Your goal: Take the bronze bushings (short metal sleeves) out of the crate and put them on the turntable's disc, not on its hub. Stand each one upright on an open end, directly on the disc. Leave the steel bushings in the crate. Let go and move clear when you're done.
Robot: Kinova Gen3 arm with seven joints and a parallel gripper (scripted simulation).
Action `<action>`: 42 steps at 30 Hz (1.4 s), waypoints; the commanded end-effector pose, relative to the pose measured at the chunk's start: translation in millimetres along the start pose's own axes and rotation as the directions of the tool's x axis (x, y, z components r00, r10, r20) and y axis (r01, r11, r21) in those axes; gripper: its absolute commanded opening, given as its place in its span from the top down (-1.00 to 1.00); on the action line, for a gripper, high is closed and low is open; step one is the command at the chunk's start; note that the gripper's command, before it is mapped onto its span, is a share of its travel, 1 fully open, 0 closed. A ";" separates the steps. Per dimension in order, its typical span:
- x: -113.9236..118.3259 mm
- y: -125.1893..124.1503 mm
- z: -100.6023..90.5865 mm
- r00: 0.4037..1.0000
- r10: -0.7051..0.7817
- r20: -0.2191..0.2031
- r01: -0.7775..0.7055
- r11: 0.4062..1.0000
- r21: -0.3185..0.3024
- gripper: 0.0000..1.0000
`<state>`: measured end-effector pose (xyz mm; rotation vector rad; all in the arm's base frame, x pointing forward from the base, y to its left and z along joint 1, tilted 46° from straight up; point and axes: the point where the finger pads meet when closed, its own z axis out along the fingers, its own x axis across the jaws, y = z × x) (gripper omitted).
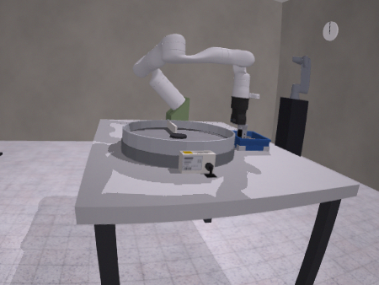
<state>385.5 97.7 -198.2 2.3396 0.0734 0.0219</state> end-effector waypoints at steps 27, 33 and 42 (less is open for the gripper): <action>-0.1 -0.3 2.7 1.000 0.003 -0.001 -0.003 1.000 0.002 -0.52; -0.3 -0.2 8.4 1.000 0.005 -0.001 -0.005 1.000 0.002 -0.52; -0.4 -0.3 20.4 1.000 0.005 -0.001 -0.005 1.000 0.002 -0.52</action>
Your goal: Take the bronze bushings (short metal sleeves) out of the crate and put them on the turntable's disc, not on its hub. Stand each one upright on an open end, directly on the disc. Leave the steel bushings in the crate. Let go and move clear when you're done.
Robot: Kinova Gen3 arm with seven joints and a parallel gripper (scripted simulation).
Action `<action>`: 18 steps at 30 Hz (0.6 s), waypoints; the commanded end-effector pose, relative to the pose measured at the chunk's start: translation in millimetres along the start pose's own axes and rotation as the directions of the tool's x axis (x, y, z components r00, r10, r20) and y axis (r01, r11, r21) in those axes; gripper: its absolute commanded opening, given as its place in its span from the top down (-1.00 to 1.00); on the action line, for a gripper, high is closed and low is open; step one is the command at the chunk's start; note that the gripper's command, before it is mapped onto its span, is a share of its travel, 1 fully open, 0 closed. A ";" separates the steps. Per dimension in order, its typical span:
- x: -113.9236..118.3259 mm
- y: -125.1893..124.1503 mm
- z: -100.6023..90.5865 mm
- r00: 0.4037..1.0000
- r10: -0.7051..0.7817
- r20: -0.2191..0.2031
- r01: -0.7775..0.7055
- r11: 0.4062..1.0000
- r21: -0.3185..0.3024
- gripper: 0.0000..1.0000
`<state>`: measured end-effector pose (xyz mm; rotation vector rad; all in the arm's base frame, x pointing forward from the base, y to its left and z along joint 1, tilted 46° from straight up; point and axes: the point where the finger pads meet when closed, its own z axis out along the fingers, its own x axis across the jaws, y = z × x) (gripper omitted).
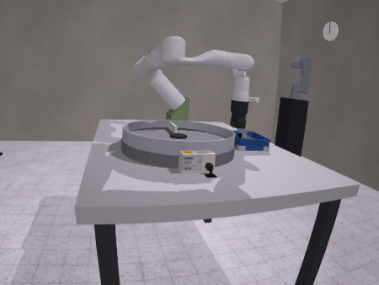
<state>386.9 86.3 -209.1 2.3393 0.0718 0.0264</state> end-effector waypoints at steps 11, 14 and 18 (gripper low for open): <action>-1.1 -0.5 10.5 1.000 0.003 0.002 -0.003 1.000 0.002 -0.52; -1.1 -0.5 10.5 1.000 0.003 0.002 -0.003 1.000 0.002 -0.52; -1.1 -0.5 10.5 1.000 0.003 0.002 -0.003 1.000 0.002 -0.52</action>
